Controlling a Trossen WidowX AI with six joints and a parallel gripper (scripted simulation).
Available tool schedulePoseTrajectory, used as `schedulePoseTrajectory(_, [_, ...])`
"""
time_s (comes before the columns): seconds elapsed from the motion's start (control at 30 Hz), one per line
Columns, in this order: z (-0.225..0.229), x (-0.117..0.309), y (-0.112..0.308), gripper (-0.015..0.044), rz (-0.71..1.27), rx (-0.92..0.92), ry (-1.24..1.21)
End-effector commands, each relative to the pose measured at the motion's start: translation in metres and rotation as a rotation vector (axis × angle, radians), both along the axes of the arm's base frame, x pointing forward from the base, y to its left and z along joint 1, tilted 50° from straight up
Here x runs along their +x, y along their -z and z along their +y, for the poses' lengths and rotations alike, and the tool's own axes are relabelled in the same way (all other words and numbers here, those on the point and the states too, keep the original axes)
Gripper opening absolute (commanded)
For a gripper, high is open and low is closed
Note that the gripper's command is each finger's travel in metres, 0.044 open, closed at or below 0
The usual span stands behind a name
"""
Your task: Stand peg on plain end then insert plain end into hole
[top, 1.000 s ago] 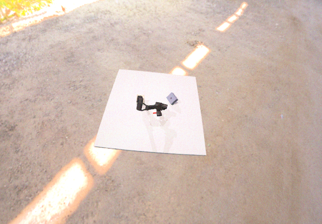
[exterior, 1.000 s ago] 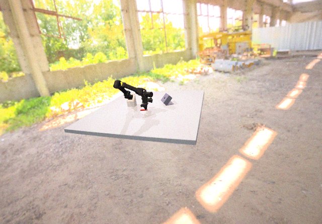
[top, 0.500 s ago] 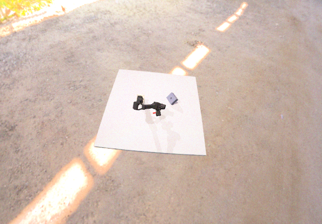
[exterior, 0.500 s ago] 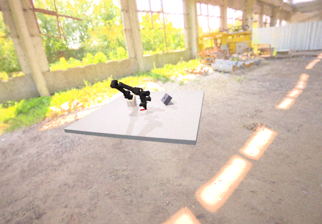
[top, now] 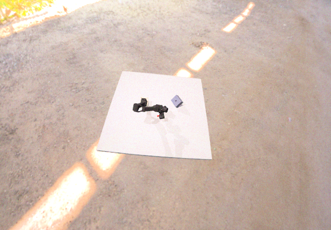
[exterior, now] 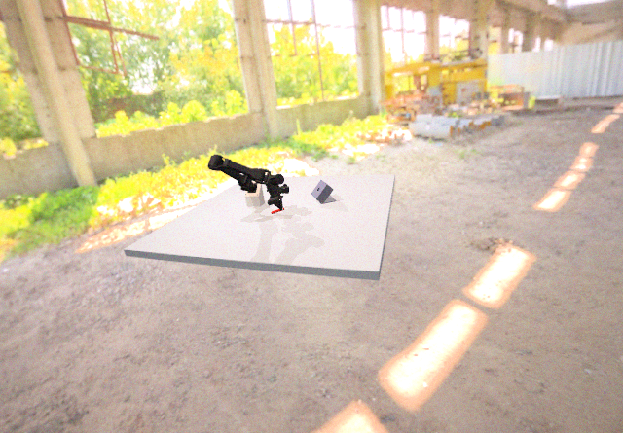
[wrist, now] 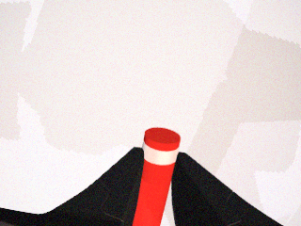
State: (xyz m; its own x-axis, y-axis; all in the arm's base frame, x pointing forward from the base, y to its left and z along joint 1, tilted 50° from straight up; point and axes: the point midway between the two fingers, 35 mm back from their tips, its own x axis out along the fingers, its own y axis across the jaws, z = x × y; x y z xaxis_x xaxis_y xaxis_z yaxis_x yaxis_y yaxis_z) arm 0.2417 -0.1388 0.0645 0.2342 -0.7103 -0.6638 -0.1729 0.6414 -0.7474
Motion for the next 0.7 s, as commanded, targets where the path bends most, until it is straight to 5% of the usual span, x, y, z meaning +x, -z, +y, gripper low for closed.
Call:
schedulePoseTrajectory(0.0, [0.0015, -0.0023, -0.0015, 0.0049, -0.023, 0.008, -0.030])
schedulePoseTrajectory(0.67, [0.0071, -0.0122, -0.0088, 0.0049, -0.133, 0.038, -0.161])
